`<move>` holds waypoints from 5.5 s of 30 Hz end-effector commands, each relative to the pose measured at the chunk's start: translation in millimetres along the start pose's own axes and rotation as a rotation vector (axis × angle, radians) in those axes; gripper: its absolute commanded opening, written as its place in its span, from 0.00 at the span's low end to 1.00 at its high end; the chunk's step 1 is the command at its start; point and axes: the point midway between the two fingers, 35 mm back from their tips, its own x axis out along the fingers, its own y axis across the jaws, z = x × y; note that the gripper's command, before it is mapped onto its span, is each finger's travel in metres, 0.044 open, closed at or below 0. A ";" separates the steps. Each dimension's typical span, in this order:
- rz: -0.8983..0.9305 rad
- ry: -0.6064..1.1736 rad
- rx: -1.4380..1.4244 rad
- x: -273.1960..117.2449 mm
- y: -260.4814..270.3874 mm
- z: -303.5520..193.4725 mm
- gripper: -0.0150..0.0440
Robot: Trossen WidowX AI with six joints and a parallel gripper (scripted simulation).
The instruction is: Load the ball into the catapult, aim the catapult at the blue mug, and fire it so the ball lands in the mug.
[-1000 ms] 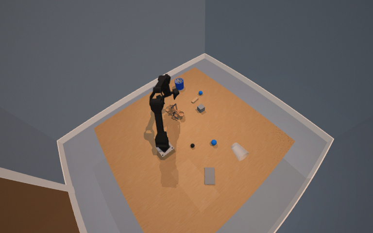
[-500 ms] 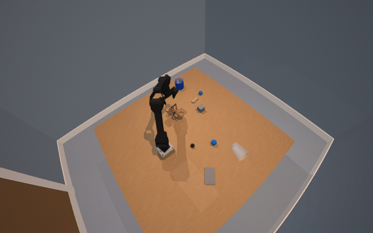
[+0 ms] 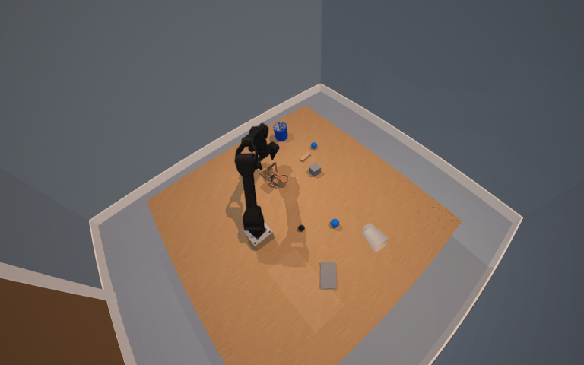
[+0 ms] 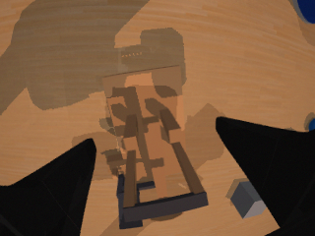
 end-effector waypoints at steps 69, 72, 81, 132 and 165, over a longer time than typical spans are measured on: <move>0.005 0.009 0.503 -3.9 -1.9 -1.3 0.25; 0.005 0.010 0.608 -3.6 -4.1 -1.7 0.25; 0.001 0.013 0.922 -2.8 -17.9 -7.2 0.25; 0.004 0.015 0.974 41.1 -24.4 -12.9 0.61; 0.000 0.014 0.975 -4.5 -22.2 -14.1 1.00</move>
